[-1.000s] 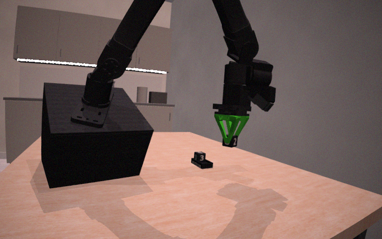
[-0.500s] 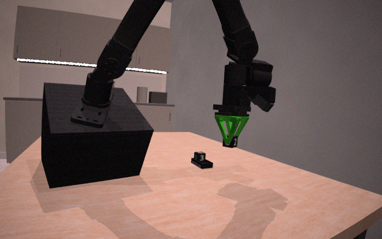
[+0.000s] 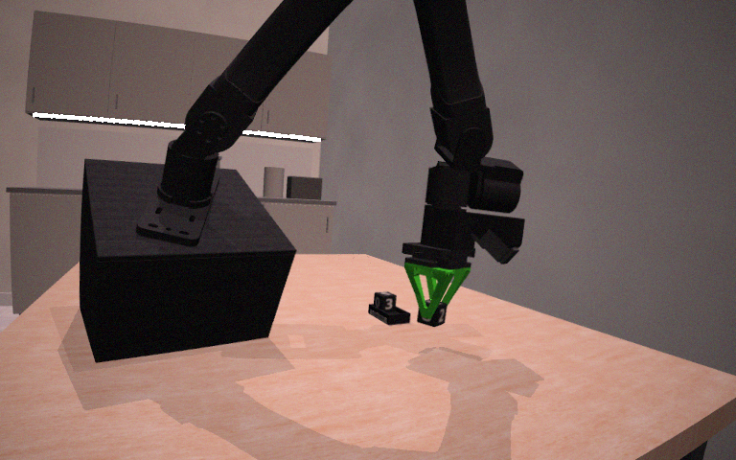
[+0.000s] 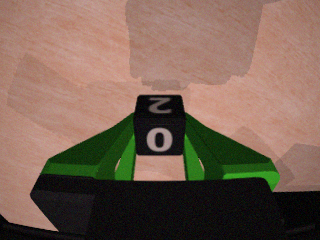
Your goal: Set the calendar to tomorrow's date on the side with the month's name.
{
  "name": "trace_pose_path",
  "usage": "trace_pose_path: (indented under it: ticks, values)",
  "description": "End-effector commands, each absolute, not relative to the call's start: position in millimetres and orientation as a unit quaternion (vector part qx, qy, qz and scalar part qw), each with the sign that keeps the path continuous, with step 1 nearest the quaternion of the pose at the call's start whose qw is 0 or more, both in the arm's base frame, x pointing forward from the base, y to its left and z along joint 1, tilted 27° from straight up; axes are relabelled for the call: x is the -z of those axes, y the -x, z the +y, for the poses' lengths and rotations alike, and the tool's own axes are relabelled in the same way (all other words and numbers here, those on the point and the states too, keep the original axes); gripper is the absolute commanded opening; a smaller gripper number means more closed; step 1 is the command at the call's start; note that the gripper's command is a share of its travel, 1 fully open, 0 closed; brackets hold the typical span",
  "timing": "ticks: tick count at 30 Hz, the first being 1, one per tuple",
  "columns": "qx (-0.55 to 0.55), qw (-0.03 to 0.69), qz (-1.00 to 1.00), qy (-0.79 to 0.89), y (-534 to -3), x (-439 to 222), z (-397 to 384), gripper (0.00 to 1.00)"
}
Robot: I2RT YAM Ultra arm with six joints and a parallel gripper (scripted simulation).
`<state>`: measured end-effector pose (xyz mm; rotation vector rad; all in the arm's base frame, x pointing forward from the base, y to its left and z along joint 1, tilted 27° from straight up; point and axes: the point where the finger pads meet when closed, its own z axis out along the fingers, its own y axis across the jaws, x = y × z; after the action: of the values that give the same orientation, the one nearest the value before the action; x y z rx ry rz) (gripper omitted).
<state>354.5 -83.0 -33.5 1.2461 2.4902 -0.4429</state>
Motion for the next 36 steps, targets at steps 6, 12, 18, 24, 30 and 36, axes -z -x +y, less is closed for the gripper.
trace_pose_path:
  ticks: [6, 12, 18, 24, 30, 36]
  values:
    - [0.144, 0.186, 0.871, -0.431, -373, 48, -91, 0.26]
    - [0.144, 0.186, 0.871, -0.431, -375, 57, -95, 0.26]
    - [0.144, 0.186, 0.871, -0.431, -376, 58, -96, 0.26]
    - [0.144, 0.186, 0.871, -0.431, -376, 58, -96, 0.26]
    - [0.144, 0.186, 0.871, -0.431, -376, 58, -96, 0.26]
    - [0.144, 0.186, 0.871, -0.431, -376, 58, -96, 0.26]
